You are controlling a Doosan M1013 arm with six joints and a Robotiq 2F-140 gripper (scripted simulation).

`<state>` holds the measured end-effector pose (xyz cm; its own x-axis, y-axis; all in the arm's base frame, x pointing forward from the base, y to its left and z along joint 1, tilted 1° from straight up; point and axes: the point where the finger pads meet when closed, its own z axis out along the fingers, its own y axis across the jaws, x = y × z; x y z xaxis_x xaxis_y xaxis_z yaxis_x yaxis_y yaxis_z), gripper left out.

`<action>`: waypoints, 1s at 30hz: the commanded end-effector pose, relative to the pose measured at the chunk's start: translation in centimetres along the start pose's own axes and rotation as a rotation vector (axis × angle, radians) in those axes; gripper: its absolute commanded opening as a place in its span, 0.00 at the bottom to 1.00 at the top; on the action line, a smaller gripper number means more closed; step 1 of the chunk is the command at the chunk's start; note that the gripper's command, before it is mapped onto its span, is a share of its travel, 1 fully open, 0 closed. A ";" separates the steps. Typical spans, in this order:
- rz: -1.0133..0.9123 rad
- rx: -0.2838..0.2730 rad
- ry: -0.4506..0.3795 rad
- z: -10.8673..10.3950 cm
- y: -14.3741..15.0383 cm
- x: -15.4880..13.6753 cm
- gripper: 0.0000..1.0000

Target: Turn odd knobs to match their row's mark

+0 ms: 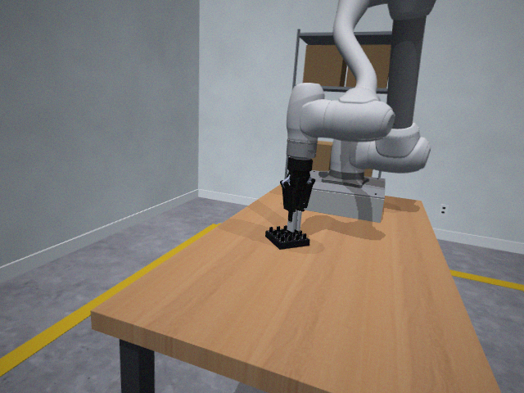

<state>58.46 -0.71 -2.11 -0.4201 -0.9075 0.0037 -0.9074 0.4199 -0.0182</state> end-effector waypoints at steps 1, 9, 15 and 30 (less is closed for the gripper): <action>0.000 0.000 0.000 0.0 0.0 0.0 0.12; 0.000 0.000 0.000 0.1 0.0 0.0 0.12; 0.000 0.000 0.000 0.5 0.0 0.0 0.12; 0.000 0.000 0.000 1.4 0.0 0.0 0.12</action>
